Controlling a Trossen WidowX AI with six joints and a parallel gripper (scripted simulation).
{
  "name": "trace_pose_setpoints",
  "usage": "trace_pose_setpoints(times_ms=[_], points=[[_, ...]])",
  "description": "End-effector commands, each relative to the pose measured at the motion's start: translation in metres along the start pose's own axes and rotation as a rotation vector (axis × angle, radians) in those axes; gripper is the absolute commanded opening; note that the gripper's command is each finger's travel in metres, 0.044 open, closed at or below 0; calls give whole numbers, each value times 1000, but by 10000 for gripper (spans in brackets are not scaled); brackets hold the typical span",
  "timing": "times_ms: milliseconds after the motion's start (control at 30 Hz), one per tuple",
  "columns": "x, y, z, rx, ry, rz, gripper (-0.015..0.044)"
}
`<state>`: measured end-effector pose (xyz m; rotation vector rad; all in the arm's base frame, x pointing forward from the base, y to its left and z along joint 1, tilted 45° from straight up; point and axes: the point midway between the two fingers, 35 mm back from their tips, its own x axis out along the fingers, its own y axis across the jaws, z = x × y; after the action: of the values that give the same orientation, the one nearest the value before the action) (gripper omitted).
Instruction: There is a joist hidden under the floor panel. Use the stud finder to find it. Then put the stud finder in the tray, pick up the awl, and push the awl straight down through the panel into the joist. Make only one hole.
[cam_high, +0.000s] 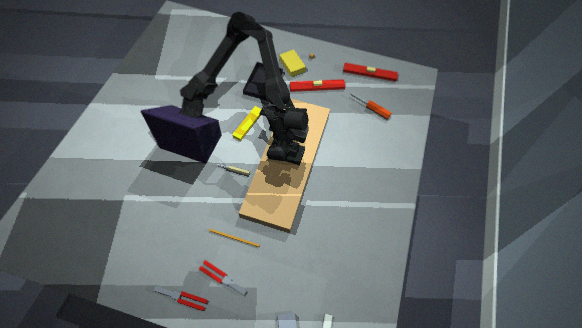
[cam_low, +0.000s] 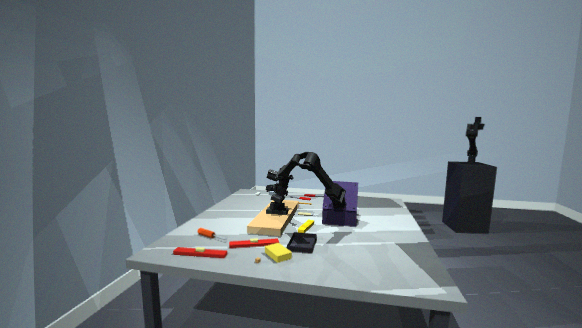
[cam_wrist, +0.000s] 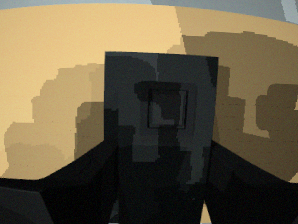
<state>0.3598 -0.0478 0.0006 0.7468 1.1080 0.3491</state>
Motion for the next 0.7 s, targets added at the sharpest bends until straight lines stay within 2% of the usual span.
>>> trace_pose_setpoints(times_ms=[0, 667], points=[[1, 7, 0, 0, 1, 4, 0], [1, 34, 0, 0, 1, 5, 0]])
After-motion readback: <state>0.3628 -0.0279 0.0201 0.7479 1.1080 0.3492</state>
